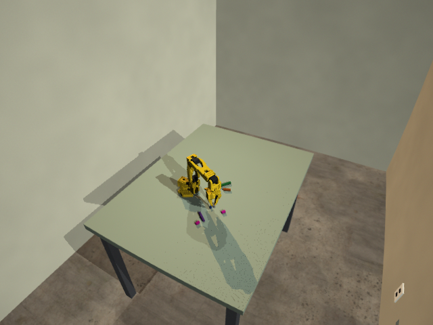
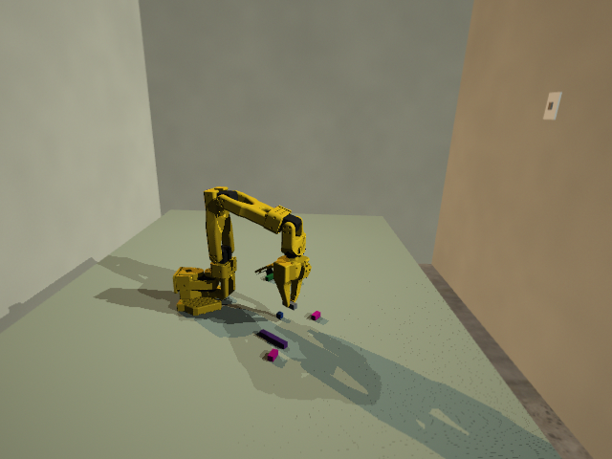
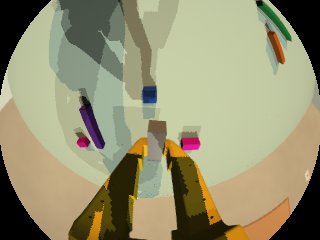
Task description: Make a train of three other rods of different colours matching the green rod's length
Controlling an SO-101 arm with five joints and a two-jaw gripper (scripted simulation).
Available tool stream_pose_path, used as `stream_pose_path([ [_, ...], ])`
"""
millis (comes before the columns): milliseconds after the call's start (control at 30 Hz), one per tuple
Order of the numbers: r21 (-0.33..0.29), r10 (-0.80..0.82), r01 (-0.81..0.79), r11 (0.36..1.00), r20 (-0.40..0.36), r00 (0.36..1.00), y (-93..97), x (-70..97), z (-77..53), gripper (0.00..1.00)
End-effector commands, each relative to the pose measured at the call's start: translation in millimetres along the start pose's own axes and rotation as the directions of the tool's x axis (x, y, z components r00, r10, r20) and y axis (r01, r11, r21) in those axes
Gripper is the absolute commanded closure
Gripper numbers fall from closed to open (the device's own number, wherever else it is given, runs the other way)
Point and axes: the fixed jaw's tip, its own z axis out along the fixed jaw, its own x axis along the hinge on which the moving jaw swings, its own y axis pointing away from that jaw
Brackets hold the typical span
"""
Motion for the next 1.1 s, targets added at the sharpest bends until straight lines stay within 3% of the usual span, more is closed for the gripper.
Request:
stream_pose_path([
  [0, 0.020, -0.046, 0.047, 0.999, -0.061, 0.997, -0.3, 8.7, -8.6, 1.00],
  [1067, 0.015, -0.105, 0.106, 0.994, -0.061, 0.993, 3.8, 10.7, -8.8, 1.00],
])
